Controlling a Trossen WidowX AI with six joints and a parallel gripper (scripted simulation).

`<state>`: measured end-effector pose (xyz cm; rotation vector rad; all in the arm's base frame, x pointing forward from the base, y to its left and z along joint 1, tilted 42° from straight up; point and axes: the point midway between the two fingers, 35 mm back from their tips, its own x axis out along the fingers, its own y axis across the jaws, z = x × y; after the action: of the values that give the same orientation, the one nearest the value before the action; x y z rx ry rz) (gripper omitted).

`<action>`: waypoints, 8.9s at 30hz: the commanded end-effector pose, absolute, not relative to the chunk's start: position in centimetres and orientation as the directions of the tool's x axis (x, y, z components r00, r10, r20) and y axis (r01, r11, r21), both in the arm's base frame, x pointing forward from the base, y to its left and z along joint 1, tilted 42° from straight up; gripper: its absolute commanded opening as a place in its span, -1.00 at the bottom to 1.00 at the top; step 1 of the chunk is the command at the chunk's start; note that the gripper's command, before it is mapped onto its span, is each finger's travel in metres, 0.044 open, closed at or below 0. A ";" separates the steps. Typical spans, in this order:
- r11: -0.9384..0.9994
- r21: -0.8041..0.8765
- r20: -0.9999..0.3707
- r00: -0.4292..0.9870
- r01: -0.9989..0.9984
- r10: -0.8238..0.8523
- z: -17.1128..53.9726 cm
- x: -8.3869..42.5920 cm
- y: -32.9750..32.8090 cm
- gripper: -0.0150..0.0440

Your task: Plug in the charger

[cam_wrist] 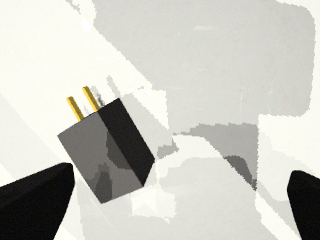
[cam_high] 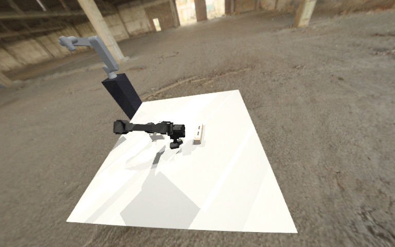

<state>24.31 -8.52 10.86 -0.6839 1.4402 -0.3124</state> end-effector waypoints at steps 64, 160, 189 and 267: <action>0.513 -0.541 -0.715 0.043 -0.667 -0.698 2.7 23.0 -9.3 1.00; 0.728 -0.658 -0.746 0.039 -0.192 -0.664 -1.0 26.4 -0.7 -0.49; 0.751 -0.659 -0.752 0.037 -0.040 -0.658 -3.4 28.4 0.7 -0.49; 0.755 -0.655 -0.755 0.037 0.022 -0.655 -4.0 32.9 1.5 -0.49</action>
<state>32.77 1.49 -4.10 -0.5498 1.4557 -0.5618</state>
